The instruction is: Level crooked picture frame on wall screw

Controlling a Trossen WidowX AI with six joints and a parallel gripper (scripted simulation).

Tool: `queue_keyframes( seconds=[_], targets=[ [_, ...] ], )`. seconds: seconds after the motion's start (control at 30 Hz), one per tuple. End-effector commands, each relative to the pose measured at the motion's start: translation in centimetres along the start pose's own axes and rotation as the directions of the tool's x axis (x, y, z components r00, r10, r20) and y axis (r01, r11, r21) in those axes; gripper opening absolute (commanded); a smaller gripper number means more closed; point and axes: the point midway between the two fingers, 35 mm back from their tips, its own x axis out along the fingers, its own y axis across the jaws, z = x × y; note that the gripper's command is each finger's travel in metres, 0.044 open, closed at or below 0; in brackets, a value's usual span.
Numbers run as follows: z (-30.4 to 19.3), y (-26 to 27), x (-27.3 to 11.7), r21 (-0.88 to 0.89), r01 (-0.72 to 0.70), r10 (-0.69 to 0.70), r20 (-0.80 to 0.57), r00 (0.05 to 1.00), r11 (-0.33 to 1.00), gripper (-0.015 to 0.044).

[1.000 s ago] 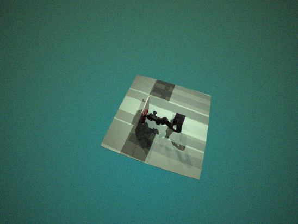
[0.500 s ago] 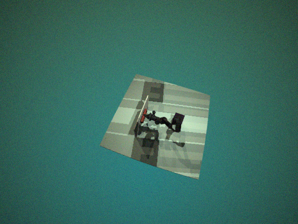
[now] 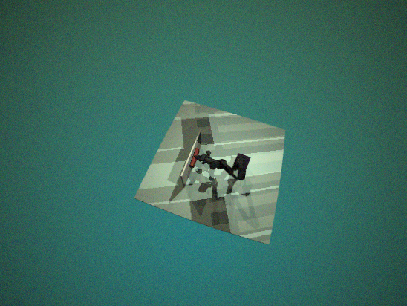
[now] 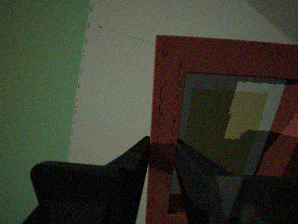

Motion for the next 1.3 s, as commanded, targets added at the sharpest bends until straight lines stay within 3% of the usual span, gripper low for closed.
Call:
queue_keyframes(
  seconds=[0.0,1.27],
  targets=[
    [0.0,0.1,0.0,0.004,0.003,-0.003,-0.004,1.000,1.000,0.0000],
    [0.0,1.3,0.0,0.003,0.003,-0.003,-0.004,1.000,1.000,0.0000]
  ],
)
